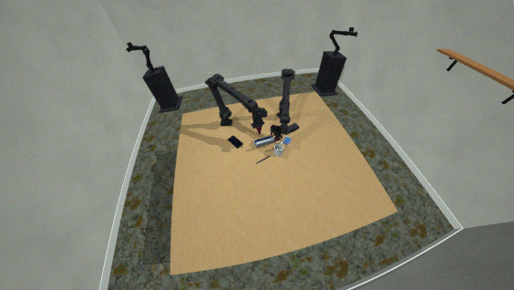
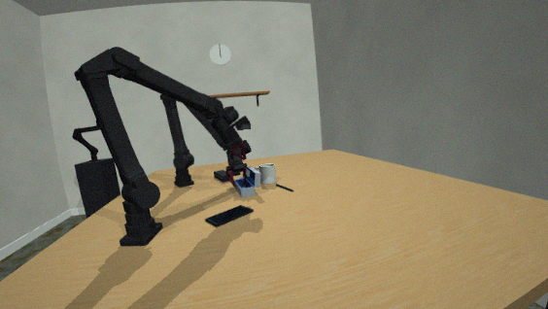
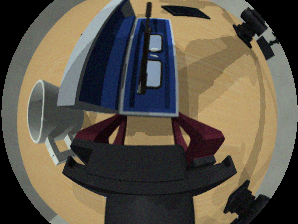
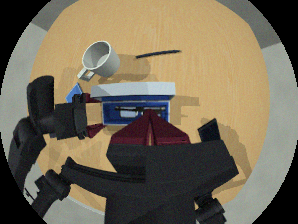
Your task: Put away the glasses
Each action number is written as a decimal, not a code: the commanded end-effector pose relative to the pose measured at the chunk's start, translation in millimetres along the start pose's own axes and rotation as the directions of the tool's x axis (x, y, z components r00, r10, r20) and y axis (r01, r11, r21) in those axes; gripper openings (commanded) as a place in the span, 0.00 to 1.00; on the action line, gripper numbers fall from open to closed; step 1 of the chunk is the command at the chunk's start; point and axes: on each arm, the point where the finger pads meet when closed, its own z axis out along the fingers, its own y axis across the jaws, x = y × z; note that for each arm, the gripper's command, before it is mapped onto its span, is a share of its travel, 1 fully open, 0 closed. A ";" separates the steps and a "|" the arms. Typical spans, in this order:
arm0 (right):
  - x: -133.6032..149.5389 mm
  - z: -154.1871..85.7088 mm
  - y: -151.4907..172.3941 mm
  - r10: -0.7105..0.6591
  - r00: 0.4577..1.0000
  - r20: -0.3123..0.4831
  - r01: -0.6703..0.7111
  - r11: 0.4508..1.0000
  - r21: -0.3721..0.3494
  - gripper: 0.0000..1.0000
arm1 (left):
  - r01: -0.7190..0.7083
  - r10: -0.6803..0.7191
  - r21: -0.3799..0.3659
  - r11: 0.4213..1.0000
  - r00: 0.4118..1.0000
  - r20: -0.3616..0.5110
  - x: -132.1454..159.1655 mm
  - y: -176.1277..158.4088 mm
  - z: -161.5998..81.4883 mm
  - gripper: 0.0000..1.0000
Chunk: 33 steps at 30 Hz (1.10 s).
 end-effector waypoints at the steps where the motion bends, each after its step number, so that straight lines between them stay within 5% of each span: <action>1: -8.2 4.2 3.2 0.004 1.000 0.023 -0.004 1.000 -0.011 0.00 | -0.010 0.010 0.001 1.000 1.000 0.001 -0.8 -2.3 -3.6 0.57; 9: -1.0 15.9 3.3 0.000 1.000 0.017 0.000 1.000 -0.007 0.00 | -0.010 0.010 0.001 1.000 1.000 0.001 -0.8 -2.3 -3.6 0.57; 10: -14.8 -0.2 8.3 0.018 0.999 0.051 -0.016 0.999 -0.033 0.00 | -0.010 0.010 0.001 1.000 1.000 0.001 -0.8 -2.3 -3.6 0.57; 13: 2.6 21.2 3.3 -0.002 1.000 0.016 0.002 1.000 -0.007 0.00 | -0.010 0.010 0.001 1.000 1.000 0.001 -0.8 -2.3 -3.6 0.57; 29: 16.4 42.4 3.9 -0.006 1.000 0.014 0.007 1.000 -0.008 0.00 | -0.010 0.010 0.001 1.000 1.000 0.001 -0.8 -2.3 -3.6 0.57; 33: 3.6 29.1 7.6 0.007 0.999 0.047 -0.006 1.000 -0.031 0.00 | -0.010 0.010 0.001 1.000 1.000 0.001 -0.8 -2.3 -3.6 0.57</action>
